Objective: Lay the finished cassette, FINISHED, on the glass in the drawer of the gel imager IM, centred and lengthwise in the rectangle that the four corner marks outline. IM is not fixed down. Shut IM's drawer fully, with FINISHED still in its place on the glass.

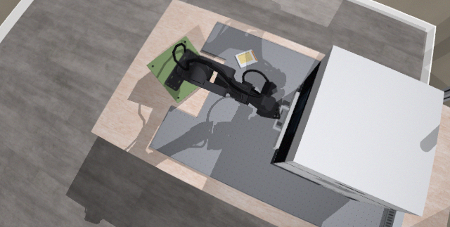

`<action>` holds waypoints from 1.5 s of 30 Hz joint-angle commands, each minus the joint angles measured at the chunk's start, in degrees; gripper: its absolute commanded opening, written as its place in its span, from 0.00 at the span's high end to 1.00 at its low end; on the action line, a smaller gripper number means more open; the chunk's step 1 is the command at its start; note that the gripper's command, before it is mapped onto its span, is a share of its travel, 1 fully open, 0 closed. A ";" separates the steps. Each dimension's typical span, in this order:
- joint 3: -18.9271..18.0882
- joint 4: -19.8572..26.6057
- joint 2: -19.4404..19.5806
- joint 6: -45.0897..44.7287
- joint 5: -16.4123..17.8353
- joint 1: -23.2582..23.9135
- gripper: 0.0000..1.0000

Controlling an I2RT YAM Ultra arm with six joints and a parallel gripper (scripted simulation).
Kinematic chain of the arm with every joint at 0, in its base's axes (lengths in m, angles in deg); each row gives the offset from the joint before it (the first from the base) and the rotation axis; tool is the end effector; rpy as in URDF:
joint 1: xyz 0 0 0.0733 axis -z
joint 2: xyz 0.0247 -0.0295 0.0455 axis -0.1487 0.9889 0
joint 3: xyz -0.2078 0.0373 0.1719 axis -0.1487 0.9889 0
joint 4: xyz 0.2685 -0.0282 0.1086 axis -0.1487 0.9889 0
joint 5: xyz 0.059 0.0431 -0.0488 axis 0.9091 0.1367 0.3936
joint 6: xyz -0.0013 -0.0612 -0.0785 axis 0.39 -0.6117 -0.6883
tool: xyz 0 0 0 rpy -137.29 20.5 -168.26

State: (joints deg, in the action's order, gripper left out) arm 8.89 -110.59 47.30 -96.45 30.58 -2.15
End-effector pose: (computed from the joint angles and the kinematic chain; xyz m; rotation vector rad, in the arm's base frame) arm 0.3983 0.0587 0.1912 -1.5411 1.2404 -1.2523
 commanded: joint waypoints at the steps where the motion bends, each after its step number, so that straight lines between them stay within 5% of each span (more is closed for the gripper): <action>1: 4.52 2.31 -4.08 0.47 -1.18 -0.93 1.00; 14: 6.99 1.60 -5.83 0.57 -1.32 -0.99 1.00; 45: 5.26 1.69 -5.41 0.60 -1.34 -0.85 1.00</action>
State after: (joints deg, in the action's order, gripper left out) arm 15.10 -110.37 42.77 -96.43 29.84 -2.47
